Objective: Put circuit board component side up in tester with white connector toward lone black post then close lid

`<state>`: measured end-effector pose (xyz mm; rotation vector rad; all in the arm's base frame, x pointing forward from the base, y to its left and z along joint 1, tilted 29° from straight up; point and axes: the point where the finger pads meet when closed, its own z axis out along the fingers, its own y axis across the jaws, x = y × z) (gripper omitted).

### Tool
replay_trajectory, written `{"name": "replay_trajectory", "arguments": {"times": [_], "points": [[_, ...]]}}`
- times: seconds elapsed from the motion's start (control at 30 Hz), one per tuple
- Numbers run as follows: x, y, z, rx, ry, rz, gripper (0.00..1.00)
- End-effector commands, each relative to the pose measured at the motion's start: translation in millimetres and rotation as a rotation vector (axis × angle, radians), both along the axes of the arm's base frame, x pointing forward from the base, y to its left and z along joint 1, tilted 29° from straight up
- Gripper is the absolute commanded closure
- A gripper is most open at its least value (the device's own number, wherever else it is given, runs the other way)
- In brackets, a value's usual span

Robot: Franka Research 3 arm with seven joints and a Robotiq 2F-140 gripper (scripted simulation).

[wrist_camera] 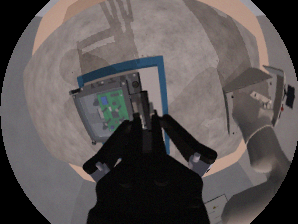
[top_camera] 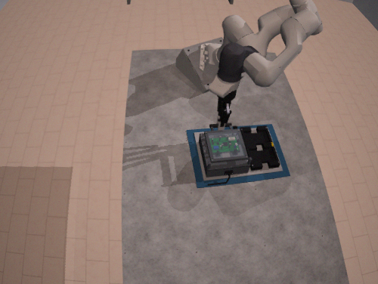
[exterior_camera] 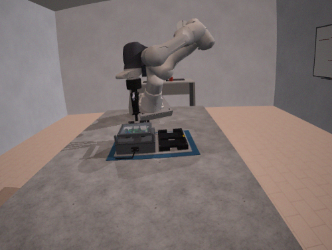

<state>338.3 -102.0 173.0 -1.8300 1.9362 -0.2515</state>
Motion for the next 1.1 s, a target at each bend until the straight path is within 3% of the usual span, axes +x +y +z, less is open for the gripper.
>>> {"name": "replay_trajectory", "arguments": {"times": [0.0,0.87,0.9,1.07], "points": [[1.6,1.0,-1.3,0.002,-0.003,0.000,1.00],[2.9,1.5,-3.8,0.002,-0.003,0.000,1.00],[2.9,1.5,-3.8,0.002,-0.003,0.000,0.70],[2.9,1.5,-3.8,0.002,-0.003,0.000,0.70]]}}
